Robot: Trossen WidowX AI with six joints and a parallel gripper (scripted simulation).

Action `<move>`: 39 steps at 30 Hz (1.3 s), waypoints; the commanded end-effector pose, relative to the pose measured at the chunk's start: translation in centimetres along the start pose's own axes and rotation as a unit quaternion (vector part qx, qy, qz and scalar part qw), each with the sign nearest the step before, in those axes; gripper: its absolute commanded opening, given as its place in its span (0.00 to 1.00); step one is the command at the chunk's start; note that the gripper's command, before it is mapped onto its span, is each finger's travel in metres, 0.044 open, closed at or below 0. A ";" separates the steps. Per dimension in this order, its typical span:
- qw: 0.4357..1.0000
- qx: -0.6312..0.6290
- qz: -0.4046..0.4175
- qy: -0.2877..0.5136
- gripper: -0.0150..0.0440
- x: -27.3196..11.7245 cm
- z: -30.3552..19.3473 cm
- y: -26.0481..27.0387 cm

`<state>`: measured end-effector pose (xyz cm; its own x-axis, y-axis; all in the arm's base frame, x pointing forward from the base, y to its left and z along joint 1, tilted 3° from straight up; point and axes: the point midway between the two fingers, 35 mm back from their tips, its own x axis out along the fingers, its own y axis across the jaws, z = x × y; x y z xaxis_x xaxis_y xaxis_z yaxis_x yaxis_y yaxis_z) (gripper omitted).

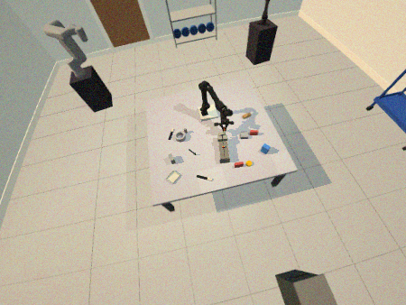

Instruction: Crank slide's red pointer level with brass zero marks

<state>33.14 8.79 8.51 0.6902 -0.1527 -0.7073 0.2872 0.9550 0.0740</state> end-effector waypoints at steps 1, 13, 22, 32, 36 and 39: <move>1.000 0.001 0.000 -0.004 0.25 -0.7 0.6 -0.4; 1.000 0.000 0.000 -0.004 0.25 -1.3 1.3 -2.1; 1.000 0.000 -0.001 -0.004 0.25 -1.4 1.3 -3.2; 1.000 -0.001 -0.001 -0.004 0.25 -1.2 1.1 -4.0; 1.000 -0.001 -0.001 -0.004 0.25 -1.1 1.1 -4.1; 1.000 -0.001 -0.001 -0.004 0.25 -1.1 1.0 -4.2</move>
<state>32.13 5.47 9.90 0.7008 -0.1330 -0.7008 0.2674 0.9598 0.0852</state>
